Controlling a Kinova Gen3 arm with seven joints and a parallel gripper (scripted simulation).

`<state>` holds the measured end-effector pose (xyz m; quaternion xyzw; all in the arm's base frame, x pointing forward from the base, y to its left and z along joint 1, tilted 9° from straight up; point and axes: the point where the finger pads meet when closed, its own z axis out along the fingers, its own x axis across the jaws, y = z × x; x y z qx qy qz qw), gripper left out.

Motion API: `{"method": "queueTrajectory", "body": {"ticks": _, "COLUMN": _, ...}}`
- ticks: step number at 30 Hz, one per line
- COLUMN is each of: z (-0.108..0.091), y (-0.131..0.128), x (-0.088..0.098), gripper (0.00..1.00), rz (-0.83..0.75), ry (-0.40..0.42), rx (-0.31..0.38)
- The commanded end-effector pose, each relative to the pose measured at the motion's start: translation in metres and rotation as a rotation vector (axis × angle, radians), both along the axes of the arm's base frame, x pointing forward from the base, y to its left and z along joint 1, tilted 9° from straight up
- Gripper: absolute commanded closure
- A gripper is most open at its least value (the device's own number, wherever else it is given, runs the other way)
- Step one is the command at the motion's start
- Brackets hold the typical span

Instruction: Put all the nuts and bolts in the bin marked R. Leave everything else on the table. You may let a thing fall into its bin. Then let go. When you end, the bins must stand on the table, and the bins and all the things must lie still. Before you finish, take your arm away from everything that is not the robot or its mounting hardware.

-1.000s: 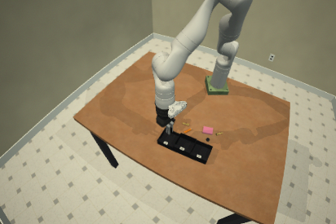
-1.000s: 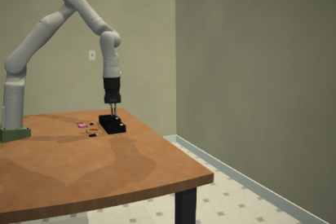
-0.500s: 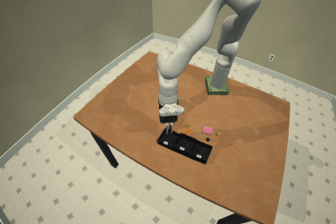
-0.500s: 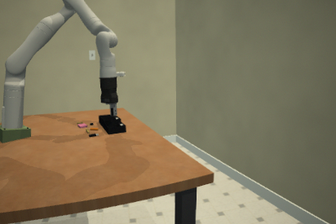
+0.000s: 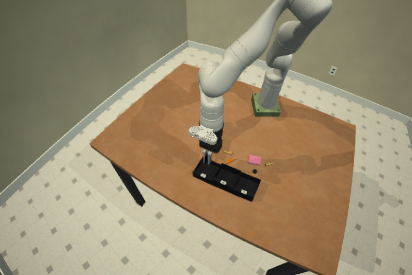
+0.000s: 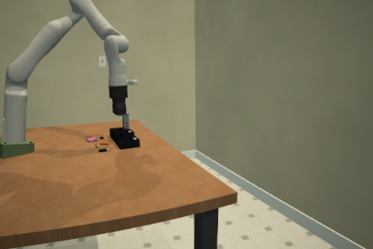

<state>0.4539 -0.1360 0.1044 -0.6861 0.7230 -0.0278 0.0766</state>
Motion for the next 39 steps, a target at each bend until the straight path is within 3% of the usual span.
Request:
{"method": "queueTrajectory", "body": {"ticks": 1, "z": -0.001, "y": 0.008, "x": 0.002, "gripper": 0.69, "rz": -0.013, "ry": 0.011, "rx": -0.002}}
{"method": "queueTrajectory", "body": {"ticks": 7, "z": -0.001, "y": 0.008, "x": 0.002, "gripper": 0.69, "rz": -0.013, "ry": 0.011, "rx": -0.002}}
{"method": "queueTrajectory", "body": {"ticks": 31, "z": -0.059, "y": 0.011, "x": 0.01, "gripper": 0.69, "rz": -0.013, "ry": 0.012, "rx": -0.002}}
{"method": "queueTrajectory", "body": {"ticks": 39, "z": -0.06, "y": 0.012, "x": 0.01, "gripper": 0.69, "rz": -0.013, "ry": 0.011, "rx": -0.002}}
